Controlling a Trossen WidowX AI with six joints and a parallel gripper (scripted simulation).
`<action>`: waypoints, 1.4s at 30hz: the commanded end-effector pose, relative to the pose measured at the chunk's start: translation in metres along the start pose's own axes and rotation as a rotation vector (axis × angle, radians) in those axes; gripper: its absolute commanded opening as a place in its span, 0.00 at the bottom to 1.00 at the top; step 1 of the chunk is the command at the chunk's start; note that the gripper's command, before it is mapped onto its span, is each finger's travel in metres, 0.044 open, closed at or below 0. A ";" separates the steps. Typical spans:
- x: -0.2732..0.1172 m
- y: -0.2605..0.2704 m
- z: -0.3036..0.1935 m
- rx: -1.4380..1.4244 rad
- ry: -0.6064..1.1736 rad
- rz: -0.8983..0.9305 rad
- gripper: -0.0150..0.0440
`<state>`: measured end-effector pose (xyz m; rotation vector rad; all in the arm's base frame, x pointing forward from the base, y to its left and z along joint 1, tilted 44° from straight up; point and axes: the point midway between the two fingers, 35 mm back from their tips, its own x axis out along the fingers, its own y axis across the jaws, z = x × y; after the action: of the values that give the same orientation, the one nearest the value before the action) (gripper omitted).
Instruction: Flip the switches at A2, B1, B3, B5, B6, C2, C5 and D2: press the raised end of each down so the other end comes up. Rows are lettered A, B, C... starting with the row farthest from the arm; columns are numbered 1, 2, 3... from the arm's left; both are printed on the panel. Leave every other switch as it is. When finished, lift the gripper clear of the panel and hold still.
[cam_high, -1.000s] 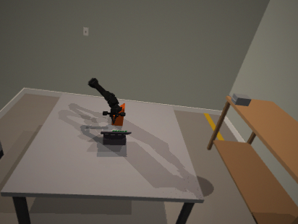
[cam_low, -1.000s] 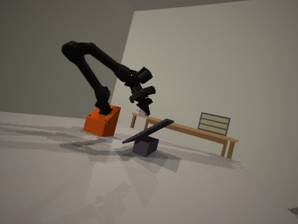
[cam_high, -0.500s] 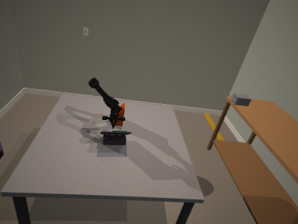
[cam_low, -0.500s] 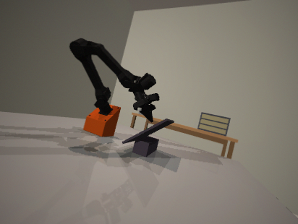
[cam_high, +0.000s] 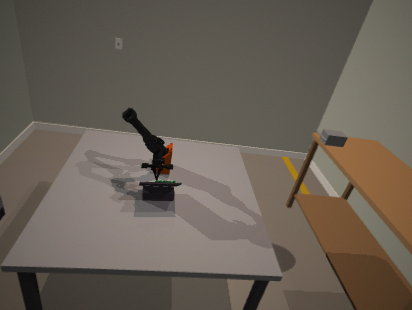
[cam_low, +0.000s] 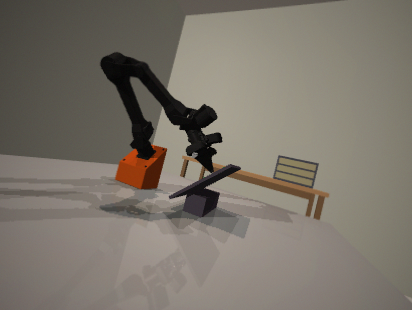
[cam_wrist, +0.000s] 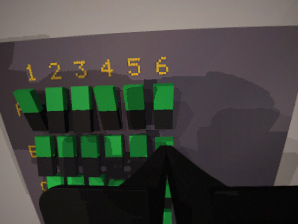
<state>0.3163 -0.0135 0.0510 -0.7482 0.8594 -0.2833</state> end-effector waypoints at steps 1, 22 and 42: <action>0.000 0.001 0.000 -0.004 -0.003 0.004 0.25; 0.002 0.001 0.000 -0.004 -0.003 0.004 0.25; 0.004 0.001 0.000 -0.004 -0.003 0.004 0.25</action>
<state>0.3186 -0.0153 0.0487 -0.7484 0.8592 -0.2825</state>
